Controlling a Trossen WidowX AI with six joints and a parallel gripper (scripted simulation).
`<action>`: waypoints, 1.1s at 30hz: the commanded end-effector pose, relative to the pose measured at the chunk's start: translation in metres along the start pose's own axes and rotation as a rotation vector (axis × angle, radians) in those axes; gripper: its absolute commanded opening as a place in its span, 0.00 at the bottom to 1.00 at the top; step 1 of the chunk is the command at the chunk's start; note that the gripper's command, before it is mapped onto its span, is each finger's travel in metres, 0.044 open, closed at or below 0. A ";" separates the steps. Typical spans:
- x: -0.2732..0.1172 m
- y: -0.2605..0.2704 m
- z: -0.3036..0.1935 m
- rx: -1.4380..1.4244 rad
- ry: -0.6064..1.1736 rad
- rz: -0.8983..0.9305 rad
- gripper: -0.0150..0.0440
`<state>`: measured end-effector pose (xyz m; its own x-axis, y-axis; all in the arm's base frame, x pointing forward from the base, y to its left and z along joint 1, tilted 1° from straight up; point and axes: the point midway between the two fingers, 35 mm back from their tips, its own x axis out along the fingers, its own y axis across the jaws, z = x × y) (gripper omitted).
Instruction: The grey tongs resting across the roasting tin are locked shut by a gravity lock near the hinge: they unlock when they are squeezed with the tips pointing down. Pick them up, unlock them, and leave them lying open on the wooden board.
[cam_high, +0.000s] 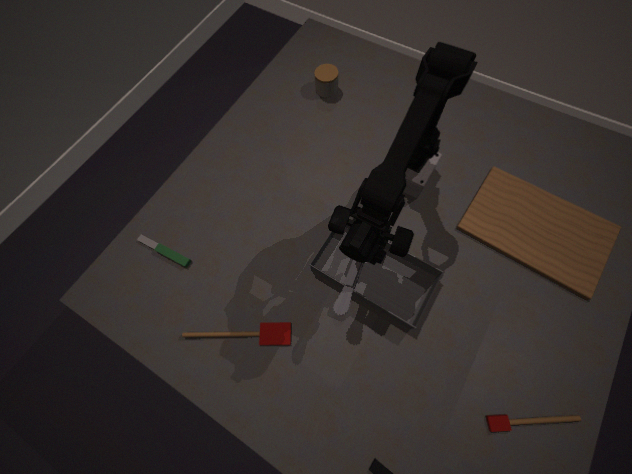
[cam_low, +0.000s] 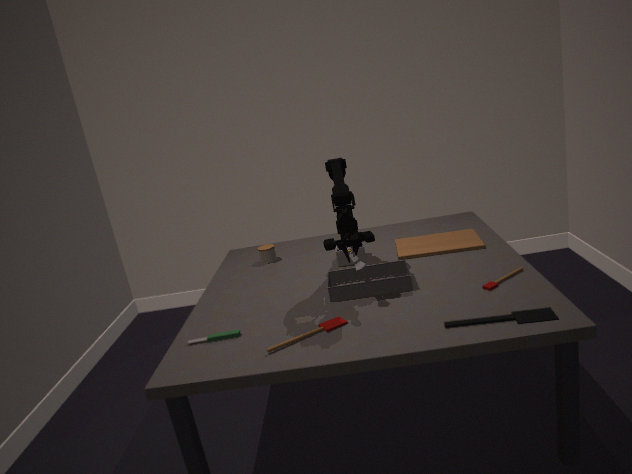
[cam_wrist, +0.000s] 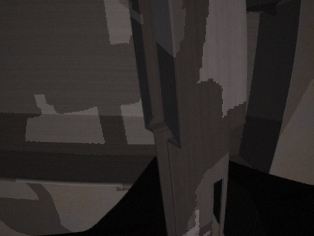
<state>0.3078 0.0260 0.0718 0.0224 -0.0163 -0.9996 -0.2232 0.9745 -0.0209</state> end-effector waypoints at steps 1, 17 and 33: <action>-0.005 0.016 0.007 0.072 -0.010 0.001 0.00; -0.014 0.087 0.019 0.401 -0.015 0.012 0.00; -0.024 0.160 0.013 0.740 -0.009 0.024 0.00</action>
<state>0.2888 0.1698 0.0883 0.0303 -0.0031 -0.9995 0.4291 0.9032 0.0102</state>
